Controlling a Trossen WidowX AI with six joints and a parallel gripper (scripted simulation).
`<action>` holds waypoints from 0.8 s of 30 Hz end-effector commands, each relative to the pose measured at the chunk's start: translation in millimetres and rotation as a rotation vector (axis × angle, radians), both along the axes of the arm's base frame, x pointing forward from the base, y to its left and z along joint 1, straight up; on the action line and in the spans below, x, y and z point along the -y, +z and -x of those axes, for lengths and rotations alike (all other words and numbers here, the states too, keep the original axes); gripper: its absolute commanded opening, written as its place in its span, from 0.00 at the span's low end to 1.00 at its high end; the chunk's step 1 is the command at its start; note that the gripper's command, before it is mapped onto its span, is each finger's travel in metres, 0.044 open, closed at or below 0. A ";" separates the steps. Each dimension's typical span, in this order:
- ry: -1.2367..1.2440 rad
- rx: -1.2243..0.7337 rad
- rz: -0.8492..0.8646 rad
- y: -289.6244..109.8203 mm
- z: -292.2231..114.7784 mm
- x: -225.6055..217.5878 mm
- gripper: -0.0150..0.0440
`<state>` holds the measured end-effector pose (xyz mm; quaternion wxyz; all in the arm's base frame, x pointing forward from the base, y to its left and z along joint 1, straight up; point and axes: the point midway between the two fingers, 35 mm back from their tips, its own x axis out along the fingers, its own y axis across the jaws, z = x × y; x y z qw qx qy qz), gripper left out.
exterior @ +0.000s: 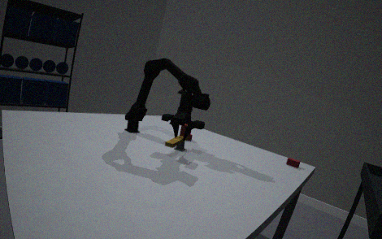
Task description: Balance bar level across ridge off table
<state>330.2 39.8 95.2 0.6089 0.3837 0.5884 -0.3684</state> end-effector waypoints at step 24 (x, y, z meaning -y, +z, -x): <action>0.000 -0.001 0.000 -0.3 0.1 0.0 0.57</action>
